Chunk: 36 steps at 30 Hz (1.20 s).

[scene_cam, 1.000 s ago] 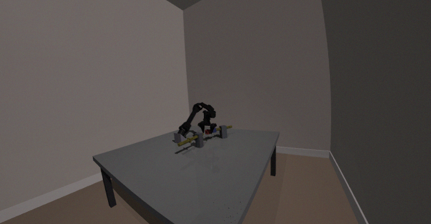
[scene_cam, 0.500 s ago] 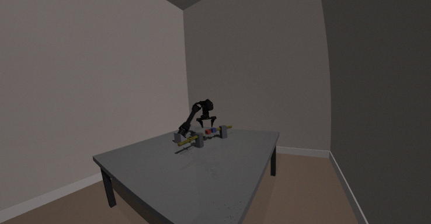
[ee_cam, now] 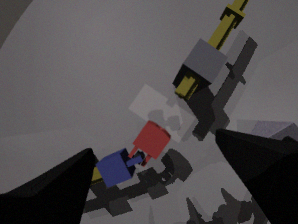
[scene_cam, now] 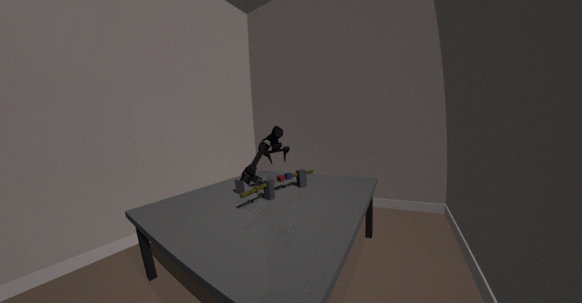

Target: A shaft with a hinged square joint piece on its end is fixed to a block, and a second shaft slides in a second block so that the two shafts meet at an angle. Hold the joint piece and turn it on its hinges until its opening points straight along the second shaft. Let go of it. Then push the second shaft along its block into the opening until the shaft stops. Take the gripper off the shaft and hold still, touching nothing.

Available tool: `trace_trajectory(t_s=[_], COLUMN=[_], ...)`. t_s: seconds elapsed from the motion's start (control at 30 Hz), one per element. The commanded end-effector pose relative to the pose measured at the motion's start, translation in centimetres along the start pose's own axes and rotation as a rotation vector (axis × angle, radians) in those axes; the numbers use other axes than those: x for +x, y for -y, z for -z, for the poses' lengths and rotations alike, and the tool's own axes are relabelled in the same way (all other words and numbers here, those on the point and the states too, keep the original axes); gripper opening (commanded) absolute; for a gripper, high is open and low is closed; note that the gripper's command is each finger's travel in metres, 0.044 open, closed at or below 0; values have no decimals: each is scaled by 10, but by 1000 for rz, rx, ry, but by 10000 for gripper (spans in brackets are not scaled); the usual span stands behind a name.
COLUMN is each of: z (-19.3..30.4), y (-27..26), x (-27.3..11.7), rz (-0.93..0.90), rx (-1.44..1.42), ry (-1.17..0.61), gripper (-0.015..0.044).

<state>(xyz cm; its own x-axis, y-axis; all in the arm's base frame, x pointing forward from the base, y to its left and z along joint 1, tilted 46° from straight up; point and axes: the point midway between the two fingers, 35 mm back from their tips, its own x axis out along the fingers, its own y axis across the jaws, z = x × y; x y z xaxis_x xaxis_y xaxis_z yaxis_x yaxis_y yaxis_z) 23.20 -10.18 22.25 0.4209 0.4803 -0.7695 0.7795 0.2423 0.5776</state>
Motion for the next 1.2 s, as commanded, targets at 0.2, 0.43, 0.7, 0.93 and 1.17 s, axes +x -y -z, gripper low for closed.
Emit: trace_trajectory(t_s=[0.2, 0.43, 0.7, 0.93, 1.17], z=[-2, -13, -25, -32, -34], y=[-1, 9, 25, 40, 50], x=[-6, 13, 41, 65, 80], rz=[-4, 17, 63, 119, 162], rx=[-21, 142, 381, 591, 725], ry=[11, -72, -189, -287, -346], gripper=[440, 440, 440, 440, 440])
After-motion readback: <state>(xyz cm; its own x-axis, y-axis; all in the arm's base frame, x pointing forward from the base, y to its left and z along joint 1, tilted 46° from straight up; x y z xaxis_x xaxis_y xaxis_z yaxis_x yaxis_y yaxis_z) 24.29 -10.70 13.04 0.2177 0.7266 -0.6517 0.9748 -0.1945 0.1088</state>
